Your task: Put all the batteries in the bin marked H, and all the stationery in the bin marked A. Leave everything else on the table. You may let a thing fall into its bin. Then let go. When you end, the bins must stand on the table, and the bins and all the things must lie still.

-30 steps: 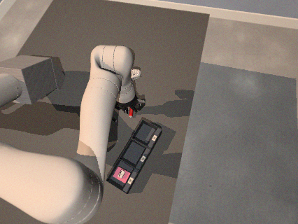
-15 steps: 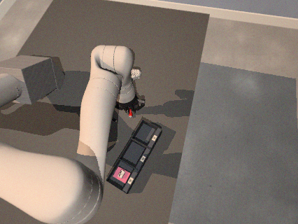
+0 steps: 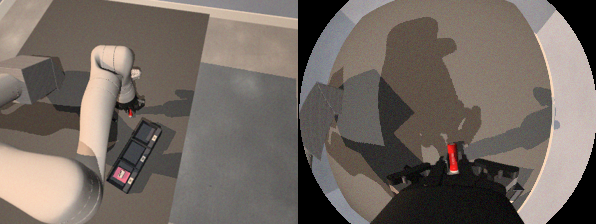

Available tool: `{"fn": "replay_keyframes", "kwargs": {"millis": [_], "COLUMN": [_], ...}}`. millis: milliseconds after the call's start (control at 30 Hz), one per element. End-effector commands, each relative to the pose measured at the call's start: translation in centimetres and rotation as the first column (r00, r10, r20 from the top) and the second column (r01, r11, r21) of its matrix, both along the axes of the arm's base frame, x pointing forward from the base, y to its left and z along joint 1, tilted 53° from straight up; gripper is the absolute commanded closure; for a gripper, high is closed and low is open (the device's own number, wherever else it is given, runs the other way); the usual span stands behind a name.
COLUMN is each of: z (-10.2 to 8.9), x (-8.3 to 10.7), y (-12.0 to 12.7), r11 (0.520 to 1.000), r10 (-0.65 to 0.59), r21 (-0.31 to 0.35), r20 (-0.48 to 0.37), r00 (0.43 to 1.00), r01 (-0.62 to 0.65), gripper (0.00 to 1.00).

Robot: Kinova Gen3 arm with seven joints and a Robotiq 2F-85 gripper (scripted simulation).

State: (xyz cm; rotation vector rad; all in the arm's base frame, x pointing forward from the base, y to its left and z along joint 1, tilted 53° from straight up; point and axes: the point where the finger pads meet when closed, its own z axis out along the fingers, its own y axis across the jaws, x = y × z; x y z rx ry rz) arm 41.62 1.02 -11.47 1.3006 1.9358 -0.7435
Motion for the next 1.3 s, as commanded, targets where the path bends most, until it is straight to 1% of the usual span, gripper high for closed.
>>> {"fn": "replay_keyframes", "kwargs": {"millis": [0, 233, 633, 700, 900, 1267], "z": [0.0, 0.0, 2.4, 2.4, 3.7, 3.7], "x": [0.0, 0.0, -0.9, -0.9, -1.3, -1.3], "y": [0.1, 0.1, 3.1, 3.1, 4.7, 4.7], "r11": [1.0, 1.0, 1.0, 1.0, 1.0, 1.0], "r10": [0.001, 0.001, 0.001, 0.001, 0.001, 0.001], "r21": [0.001, 0.001, 0.001, 0.001, 0.001, 0.001], "r20": [0.001, 0.001, 0.001, 0.001, 0.001, 0.001], "r00": [1.0, 1.0, 1.0, 1.0, 1.0, 1.0], "r01": [-0.001, -0.001, -0.001, -0.001, -0.001, -0.001], "gripper": [0.91, 0.91, 0.91, 0.91, 0.91, 0.91]}}
